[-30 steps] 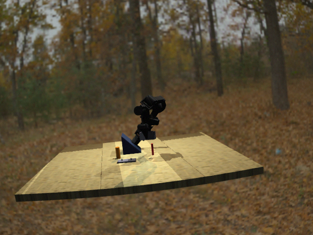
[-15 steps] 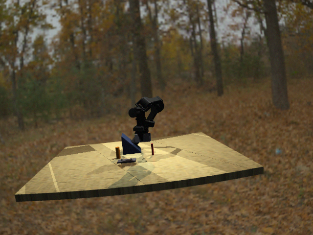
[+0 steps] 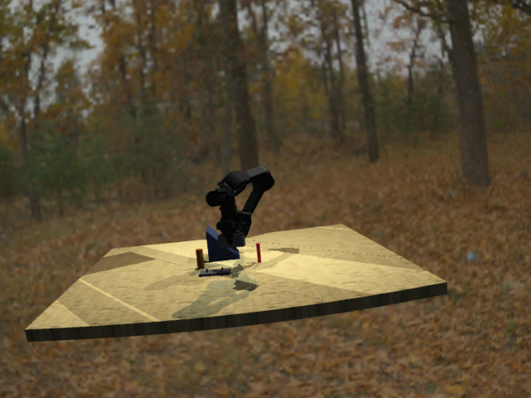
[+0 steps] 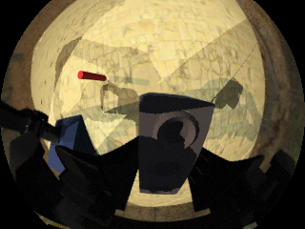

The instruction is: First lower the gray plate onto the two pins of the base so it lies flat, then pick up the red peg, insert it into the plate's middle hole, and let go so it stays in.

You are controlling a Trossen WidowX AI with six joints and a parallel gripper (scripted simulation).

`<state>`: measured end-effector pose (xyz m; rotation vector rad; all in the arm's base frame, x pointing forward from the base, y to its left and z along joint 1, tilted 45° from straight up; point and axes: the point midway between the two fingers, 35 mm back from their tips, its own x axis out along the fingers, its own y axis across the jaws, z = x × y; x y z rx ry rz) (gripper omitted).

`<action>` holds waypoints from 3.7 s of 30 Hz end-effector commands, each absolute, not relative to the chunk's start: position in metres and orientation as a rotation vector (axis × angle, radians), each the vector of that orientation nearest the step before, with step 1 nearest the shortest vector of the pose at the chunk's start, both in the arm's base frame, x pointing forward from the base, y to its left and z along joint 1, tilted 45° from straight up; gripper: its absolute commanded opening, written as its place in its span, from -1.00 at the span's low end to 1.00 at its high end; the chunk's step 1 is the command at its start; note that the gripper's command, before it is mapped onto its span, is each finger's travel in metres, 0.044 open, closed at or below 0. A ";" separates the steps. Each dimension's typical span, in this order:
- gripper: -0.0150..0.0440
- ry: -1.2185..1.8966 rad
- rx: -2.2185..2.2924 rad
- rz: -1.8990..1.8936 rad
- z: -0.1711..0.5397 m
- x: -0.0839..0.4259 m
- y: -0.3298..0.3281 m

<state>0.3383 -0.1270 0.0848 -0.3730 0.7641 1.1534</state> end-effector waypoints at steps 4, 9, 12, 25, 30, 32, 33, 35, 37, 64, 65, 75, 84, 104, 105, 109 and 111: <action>-0.49 0.751 -0.397 1.178 0.062 0.335 -0.132; -0.49 0.737 -0.421 1.193 0.046 0.333 -0.136; -0.49 0.728 -0.436 1.202 0.037 0.331 -0.138; -0.49 0.688 -0.496 1.240 -0.002 0.321 -0.146; -0.49 0.686 -0.498 1.242 -0.003 0.321 -0.146; -0.49 0.686 -0.498 1.242 -0.003 0.321 -0.146; -0.49 0.686 -0.498 1.242 -0.003 0.321 -0.146; -0.49 0.686 -0.498 1.242 -0.003 0.320 -0.146; -0.49 0.686 -0.498 1.242 -0.003 0.320 -0.146; -0.49 0.685 -0.498 1.242 -0.022 0.324 -0.129; -0.49 0.685 -0.498 1.242 -0.023 0.325 -0.128; -0.49 0.684 -0.508 1.242 -0.029 0.327 -0.122; -0.22 0.684 -0.508 1.242 -0.029 0.327 -0.122; 1.00 0.687 -0.508 1.240 -0.018 0.327 -0.136; 1.00 0.688 -0.507 1.240 -0.009 0.326 -0.146; 1.00 0.691 -0.503 1.240 0.029 0.317 -0.183; 1.00 0.690 -0.500 1.241 0.047 0.310 -0.198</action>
